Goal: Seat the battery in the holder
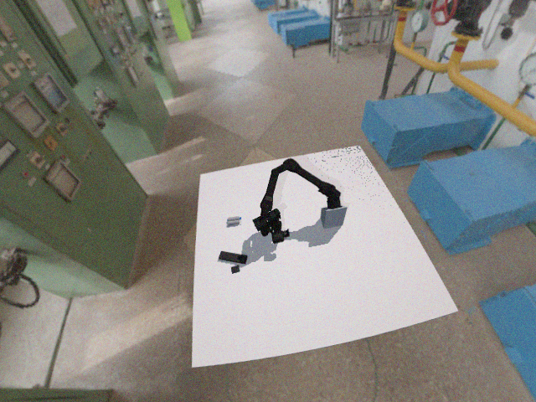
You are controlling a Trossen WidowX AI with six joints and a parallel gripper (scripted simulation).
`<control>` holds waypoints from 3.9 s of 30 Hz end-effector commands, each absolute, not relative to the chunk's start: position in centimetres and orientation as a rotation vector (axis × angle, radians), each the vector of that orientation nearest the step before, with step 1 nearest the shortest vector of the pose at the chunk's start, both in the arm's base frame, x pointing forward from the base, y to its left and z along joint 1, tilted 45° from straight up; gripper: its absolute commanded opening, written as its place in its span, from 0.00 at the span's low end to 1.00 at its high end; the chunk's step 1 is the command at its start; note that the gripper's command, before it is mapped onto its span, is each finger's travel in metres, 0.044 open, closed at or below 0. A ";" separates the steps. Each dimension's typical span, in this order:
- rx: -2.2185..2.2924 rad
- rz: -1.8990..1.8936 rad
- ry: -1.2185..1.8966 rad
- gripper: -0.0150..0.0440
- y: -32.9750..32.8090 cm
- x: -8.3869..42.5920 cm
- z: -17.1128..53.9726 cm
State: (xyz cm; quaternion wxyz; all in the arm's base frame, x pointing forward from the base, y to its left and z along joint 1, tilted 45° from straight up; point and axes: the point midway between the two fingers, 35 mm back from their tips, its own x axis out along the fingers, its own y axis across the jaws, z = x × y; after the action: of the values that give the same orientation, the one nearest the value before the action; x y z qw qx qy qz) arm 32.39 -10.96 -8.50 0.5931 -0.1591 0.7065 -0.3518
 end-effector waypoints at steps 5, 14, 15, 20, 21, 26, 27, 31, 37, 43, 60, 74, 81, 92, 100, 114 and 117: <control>-0.373 -0.817 1.598 0.39 -11.2 32.5 -8.4; -0.384 -0.805 1.563 0.39 -11.2 32.3 -8.4; -0.385 -0.804 1.559 0.39 -11.2 32.3 -8.4; -0.391 -0.797 1.539 0.39 -11.2 32.2 -8.4; -0.392 -0.795 1.535 0.39 -11.2 32.2 -8.4; -0.398 -0.788 1.516 0.39 -11.2 32.1 -8.4; -0.399 -0.787 1.512 0.39 -11.2 32.1 -8.4; -0.400 -0.785 1.508 0.39 -11.2 32.0 -8.4; -0.402 -0.783 1.503 0.39 -11.2 31.7 -8.4; -0.403 -0.781 1.498 0.39 -11.1 31.4 -8.5; -0.409 -0.777 1.490 0.39 -11.0 30.6 -8.5; -0.409 -0.778 1.491 0.39 -11.0 30.6 -8.5; -0.409 -0.778 1.491 0.57 -11.0 30.6 -8.5; -0.406 -0.779 1.490 0.57 -10.0 30.8 -7.6; -0.415 -0.777 1.498 0.66 -9.6 30.8 -7.4; -0.403 -0.776 1.491 1.00 -4.2 31.3 -2.4; -0.403 -0.776 1.491 1.00 -4.2 31.3 -2.4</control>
State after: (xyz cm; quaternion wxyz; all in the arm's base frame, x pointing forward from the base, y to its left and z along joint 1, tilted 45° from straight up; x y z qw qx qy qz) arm 31.23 -4.39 -2.58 0.6473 -0.1812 0.6568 -0.3418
